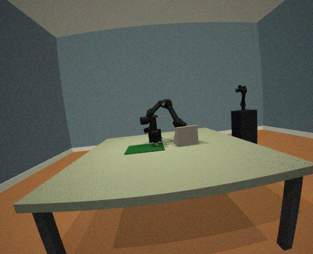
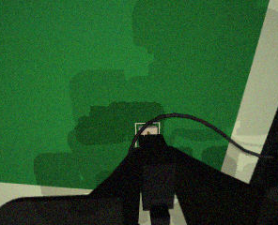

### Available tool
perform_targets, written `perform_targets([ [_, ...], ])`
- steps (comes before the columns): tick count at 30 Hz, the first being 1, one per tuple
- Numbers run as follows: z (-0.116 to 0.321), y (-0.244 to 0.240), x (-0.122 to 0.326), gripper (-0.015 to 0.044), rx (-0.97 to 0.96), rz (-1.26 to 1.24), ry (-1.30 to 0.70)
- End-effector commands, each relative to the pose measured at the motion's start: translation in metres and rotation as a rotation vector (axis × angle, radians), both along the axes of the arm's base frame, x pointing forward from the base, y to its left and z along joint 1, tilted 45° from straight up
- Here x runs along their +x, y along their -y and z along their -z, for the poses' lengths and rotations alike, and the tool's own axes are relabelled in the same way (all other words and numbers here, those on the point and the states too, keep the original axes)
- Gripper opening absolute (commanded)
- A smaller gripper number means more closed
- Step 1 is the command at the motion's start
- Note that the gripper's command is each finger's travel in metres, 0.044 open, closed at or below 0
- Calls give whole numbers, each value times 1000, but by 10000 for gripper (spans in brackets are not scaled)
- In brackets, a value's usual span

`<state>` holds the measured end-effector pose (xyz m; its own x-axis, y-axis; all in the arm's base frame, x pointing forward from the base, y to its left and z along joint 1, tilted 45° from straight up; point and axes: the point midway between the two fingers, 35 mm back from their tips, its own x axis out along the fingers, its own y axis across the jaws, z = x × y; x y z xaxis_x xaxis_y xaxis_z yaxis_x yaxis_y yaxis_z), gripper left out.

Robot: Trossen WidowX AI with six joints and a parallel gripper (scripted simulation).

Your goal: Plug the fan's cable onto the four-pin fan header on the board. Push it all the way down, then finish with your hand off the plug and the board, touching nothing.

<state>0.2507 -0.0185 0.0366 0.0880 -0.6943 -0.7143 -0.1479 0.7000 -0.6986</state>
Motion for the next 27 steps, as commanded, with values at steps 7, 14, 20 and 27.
perform_targets([
  [7,5,5,0,0,-5,-2,-5],
  [14,8,8,0,0,-5,-2,-5],
  [20,11,11,0,0,-5,-2,-5],
  [27,9,10,1,79,-2,-2,1],
])
